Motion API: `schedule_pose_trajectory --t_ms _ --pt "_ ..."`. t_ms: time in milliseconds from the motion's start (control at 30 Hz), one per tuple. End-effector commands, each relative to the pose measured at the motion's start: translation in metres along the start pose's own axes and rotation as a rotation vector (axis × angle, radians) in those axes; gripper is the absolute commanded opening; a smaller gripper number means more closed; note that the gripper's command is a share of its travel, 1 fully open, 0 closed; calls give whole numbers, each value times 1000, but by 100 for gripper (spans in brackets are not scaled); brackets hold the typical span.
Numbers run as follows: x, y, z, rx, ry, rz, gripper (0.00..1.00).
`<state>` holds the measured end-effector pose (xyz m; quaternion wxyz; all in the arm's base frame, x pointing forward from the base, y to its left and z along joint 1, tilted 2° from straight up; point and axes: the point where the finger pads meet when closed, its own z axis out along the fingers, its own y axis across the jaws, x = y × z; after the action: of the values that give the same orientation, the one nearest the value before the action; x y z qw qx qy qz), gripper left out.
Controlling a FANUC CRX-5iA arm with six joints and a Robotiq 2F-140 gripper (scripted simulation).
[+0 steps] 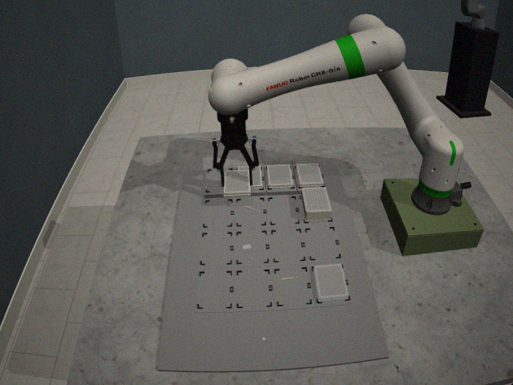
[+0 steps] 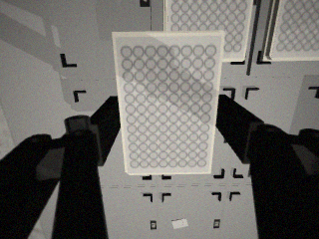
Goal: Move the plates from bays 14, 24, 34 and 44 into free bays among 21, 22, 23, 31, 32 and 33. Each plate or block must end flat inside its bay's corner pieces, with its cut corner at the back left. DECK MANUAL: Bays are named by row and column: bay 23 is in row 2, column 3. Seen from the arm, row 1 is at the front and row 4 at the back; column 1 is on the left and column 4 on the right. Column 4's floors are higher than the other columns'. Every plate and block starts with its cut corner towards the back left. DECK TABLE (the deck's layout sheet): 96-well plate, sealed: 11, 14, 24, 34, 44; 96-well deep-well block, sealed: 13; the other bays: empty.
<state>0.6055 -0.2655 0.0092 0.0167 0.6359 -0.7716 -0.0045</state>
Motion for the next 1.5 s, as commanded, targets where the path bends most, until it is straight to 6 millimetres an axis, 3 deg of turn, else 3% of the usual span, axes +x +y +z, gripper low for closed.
schedule_pose_trajectory --t_ms 0,1467 --pt "-8 5 -2 3 1 0 10" --pt "-93 60 -1 3 1 0 10"
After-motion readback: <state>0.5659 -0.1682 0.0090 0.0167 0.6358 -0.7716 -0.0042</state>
